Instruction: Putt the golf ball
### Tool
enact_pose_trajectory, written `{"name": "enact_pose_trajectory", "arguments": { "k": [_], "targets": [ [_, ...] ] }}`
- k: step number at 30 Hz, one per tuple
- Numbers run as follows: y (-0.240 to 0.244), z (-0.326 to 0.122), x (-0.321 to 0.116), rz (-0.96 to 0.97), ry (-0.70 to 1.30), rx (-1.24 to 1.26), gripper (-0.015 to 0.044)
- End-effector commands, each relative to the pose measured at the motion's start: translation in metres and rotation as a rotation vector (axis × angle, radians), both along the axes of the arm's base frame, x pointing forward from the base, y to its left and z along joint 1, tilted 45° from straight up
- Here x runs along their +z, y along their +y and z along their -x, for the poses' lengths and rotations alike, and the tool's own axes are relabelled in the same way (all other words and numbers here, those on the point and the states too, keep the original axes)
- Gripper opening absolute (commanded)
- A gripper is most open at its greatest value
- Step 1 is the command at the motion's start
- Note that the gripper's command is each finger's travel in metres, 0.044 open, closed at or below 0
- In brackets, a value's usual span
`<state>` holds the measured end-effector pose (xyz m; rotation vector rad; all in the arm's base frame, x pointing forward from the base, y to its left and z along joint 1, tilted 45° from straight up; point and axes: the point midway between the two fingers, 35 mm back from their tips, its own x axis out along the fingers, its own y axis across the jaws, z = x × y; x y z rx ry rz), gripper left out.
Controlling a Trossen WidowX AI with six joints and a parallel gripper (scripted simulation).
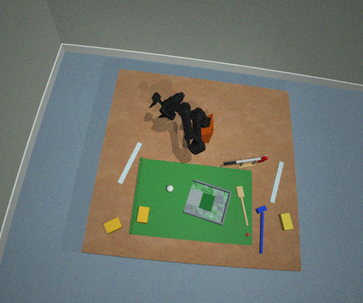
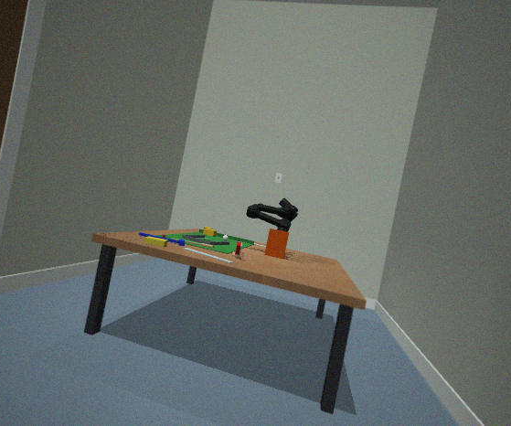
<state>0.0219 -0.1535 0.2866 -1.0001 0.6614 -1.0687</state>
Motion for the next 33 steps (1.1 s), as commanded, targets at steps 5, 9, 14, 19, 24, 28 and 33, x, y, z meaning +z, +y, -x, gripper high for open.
{"name": "enact_pose_trajectory", "arguments": {
  "k": [5,9,14,19,24,28,33],
  "targets": [
    [-0.003,-0.002,0.010,0.013,-0.066,0.066,0.0440],
    [-0.013,-0.008,0.026,0.015,-0.185,0.183,0.0440],
    [-0.030,-0.020,0.037,-0.016,-0.303,0.320,0.0440],
    [-0.051,-0.042,0.039,-0.088,-0.391,0.440,0.0440],
    [-0.069,-0.066,0.031,-0.233,-0.476,0.509,0.0440],
    [-0.084,-0.099,0.017,-0.361,-0.505,0.571,0.0440],
    [-0.092,-0.151,-0.011,-0.541,-0.481,0.635,0.0440]
  ]
}}
